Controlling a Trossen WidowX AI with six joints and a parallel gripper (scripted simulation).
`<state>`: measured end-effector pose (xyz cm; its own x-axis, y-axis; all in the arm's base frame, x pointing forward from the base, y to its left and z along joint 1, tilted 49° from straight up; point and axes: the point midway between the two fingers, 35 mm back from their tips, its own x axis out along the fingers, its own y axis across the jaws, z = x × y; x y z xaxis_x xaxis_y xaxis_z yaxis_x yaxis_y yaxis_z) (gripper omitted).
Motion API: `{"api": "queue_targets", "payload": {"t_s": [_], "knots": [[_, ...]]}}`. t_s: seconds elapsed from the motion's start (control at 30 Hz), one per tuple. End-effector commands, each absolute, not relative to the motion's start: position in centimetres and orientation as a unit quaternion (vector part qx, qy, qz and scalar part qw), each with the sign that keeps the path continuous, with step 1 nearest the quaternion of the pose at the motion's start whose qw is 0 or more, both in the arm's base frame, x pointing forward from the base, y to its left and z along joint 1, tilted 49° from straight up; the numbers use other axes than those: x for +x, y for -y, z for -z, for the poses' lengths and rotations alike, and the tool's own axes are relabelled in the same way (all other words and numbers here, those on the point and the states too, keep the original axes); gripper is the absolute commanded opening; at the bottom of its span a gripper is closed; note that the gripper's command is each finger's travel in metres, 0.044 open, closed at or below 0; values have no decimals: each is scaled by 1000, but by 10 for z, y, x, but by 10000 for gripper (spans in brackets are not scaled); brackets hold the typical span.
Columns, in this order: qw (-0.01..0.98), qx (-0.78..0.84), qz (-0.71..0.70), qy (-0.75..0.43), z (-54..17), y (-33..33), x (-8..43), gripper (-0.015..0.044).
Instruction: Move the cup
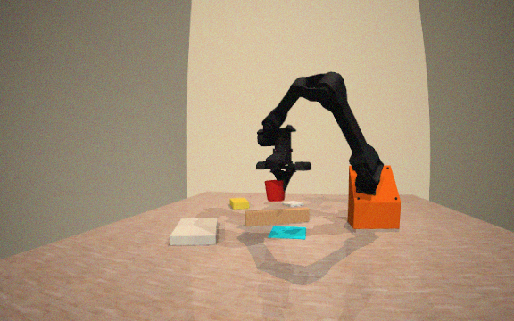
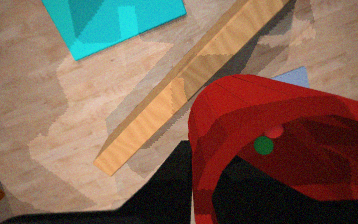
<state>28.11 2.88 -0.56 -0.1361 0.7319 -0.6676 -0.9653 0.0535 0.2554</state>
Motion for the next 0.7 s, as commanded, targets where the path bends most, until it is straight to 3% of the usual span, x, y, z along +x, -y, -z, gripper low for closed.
{"api": "queue_targets", "payload": {"t_s": [0.0, 0.67], "knots": [[637, -164, -667, -350, -1, -33, 277, 0], [637, -163, -667, -350, -27, -52, 260, 0]]}}
